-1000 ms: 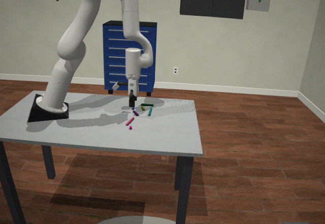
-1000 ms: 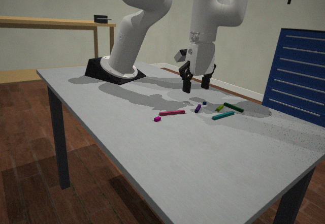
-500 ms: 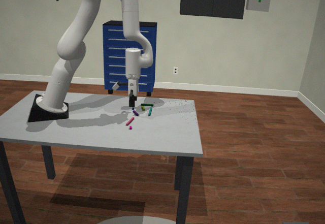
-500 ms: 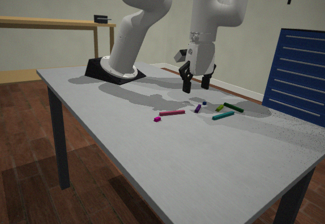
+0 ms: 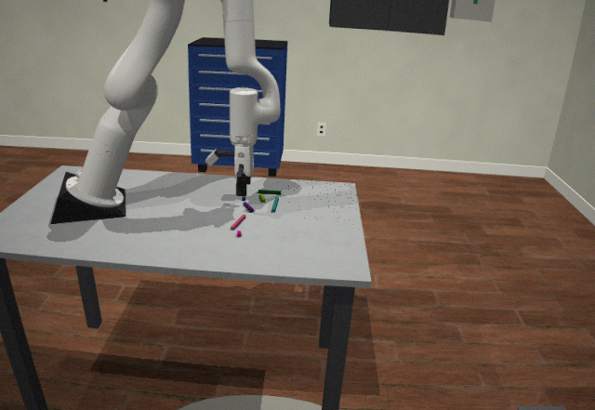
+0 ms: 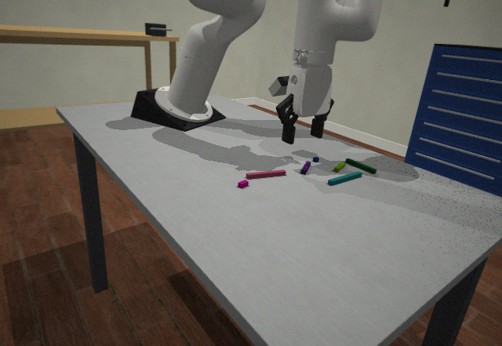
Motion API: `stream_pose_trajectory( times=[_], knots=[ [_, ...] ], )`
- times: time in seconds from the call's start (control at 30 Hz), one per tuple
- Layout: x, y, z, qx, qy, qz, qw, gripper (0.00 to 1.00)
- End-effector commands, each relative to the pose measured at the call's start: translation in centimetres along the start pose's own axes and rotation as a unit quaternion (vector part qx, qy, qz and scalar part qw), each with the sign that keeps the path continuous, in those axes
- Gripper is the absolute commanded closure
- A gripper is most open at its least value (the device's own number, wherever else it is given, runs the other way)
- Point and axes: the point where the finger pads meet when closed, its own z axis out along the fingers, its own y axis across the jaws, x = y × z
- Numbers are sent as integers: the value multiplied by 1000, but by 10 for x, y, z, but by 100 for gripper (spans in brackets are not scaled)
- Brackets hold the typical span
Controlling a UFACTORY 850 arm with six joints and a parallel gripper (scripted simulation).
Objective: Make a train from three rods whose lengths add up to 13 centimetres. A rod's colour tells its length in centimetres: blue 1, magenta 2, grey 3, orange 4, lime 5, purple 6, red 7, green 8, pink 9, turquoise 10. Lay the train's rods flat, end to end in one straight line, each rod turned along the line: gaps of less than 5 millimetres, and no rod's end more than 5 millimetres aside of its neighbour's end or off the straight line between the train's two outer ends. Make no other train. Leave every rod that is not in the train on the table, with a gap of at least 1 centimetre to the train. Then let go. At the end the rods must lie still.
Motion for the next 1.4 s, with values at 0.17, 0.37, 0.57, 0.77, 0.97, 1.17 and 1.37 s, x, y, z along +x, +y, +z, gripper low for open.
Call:
stream_pose_trajectory(
  times=[0.17,0.37,0.57,0.77,0.97,1.17,1.37],
  knots=[
    [-1,0,0,0,-1,0,1000,0],
    [-3,0,0,0,-1,-20,1000,0],
    [-14,1,0,-2,-1,-126,992,0],
    [-26,1,0,-2,-2,-235,972,0],
    [-38,1,0,-3,-2,-342,940,0],
    [-45,1,0,-3,-2,-410,912,0],
    [-58,1,0,-2,-1,-522,853,0]
  ],
)
